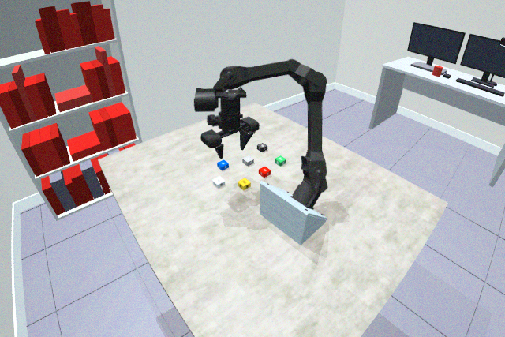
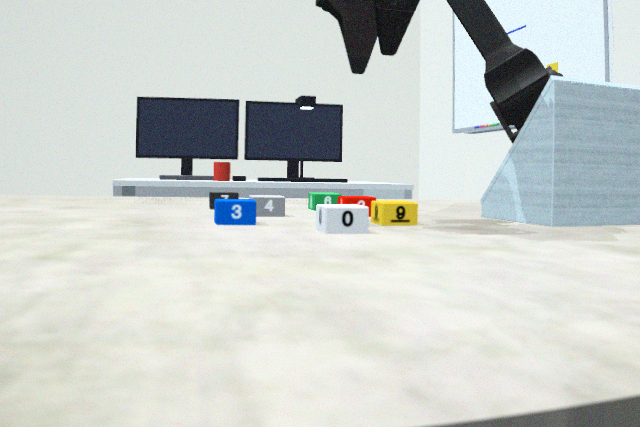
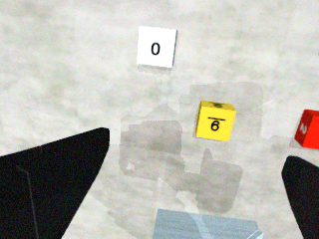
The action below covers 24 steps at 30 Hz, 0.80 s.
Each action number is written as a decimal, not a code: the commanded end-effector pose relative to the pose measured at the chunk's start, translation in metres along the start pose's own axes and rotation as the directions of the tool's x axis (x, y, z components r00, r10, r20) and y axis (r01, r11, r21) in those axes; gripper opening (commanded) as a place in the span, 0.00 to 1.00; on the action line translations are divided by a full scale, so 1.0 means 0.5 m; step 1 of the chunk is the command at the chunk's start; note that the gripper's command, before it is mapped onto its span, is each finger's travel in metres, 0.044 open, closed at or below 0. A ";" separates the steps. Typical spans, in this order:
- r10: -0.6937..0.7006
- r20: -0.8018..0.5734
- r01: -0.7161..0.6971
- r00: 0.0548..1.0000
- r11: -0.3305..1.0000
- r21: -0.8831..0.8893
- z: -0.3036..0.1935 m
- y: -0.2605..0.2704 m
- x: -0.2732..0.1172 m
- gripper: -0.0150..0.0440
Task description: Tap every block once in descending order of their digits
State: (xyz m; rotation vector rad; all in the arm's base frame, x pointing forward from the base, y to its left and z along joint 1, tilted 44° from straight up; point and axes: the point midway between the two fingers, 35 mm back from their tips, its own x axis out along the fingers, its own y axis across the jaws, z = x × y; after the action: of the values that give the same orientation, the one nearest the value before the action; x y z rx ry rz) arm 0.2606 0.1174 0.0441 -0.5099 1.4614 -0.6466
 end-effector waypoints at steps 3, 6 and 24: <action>-0.009 -0.003 0.009 1.000 1.000 -0.004 0.077 0.064 0.014 0.93; -0.009 -0.003 0.009 1.000 1.000 -0.004 0.080 0.066 0.014 0.93; -0.008 -0.003 0.008 1.000 1.000 -0.004 0.085 0.063 0.014 0.93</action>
State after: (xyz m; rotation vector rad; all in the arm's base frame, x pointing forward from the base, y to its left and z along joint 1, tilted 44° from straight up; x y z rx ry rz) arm 0.3033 0.1345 0.0197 -0.5121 1.4643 -0.6506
